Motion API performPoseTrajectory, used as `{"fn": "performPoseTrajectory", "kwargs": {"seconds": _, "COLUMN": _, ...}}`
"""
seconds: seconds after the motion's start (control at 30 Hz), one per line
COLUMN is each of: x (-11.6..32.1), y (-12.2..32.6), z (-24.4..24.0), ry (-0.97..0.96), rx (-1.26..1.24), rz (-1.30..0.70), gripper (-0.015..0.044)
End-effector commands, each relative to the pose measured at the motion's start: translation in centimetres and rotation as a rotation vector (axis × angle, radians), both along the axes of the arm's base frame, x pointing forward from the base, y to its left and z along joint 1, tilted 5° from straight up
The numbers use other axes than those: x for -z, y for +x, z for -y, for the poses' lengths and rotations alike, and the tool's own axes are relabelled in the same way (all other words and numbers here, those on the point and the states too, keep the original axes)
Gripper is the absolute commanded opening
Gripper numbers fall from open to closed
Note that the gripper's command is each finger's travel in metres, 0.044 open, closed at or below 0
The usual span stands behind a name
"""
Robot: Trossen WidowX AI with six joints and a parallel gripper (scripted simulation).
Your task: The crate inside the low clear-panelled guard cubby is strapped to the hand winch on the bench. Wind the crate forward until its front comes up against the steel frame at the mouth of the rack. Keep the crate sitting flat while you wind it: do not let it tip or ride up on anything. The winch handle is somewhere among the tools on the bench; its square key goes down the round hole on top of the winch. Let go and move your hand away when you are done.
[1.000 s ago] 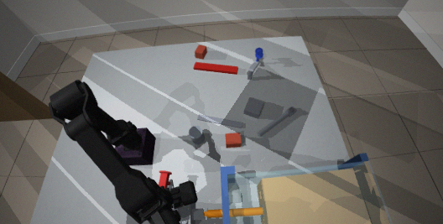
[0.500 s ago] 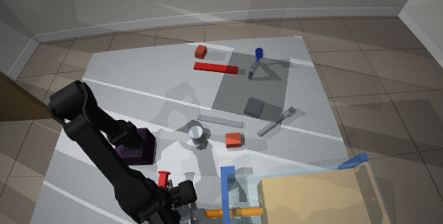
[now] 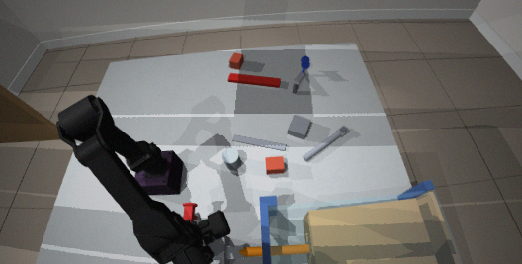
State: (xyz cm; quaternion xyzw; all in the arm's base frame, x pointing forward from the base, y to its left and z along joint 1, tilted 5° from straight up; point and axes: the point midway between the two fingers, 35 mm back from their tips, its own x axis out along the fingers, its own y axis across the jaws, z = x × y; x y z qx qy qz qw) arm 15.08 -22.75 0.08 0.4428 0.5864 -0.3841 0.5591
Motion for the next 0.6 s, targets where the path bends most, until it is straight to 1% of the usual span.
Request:
{"fn": "performPoseTrajectory", "kwargs": {"seconds": 0.0, "x": 0.4, "y": 0.02, "z": 0.02, "ry": 0.002, "rx": -0.018, "rz": 0.003, "gripper": 0.0}}
{"fn": "performPoseTrajectory", "kwargs": {"seconds": 0.57, "x": 0.41, "y": 0.38, "z": -0.12, "ry": -0.001, "rx": 0.074, "rz": -0.001, "gripper": 0.0}}
